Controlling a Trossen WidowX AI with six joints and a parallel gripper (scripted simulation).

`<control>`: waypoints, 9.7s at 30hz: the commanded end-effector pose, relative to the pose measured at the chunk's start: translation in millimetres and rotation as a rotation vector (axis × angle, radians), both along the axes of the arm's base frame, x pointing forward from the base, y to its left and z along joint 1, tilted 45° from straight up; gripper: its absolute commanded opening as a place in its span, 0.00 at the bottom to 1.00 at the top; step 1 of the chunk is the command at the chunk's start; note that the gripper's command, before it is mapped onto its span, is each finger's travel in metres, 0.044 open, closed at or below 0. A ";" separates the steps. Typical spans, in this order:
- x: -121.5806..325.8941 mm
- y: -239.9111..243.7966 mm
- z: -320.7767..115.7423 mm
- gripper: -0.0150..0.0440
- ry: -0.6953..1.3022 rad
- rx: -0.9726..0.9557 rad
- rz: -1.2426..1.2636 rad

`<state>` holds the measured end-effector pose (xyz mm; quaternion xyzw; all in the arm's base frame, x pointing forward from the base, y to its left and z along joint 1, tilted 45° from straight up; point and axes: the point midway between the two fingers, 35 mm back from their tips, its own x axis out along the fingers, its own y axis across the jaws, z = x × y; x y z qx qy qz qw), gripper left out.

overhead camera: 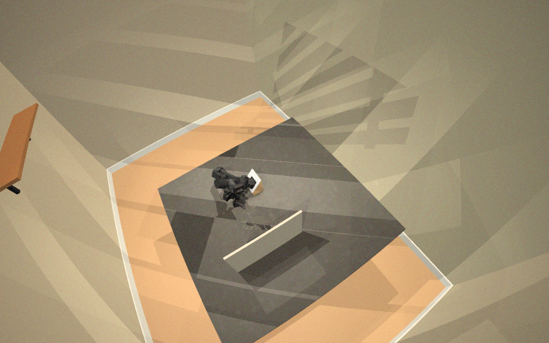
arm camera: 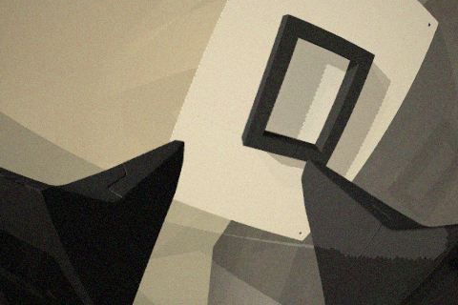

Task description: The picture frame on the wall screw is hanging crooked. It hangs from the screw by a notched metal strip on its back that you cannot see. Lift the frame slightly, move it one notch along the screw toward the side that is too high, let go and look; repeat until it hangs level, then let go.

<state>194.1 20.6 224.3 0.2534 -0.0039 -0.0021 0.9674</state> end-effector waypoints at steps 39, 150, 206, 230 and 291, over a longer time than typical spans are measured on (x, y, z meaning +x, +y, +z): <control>83.8 -39.9 -12.2 0.69 -0.013 0.140 -0.001; 199.4 -38.4 -11.4 0.69 -0.019 0.140 -0.001; 199.2 -29.9 -6.4 0.25 -0.018 0.141 -0.001; 199.2 -29.1 -5.8 0.25 -0.018 0.141 -0.001; 199.1 -31.1 -5.7 0.25 -0.018 0.141 -0.001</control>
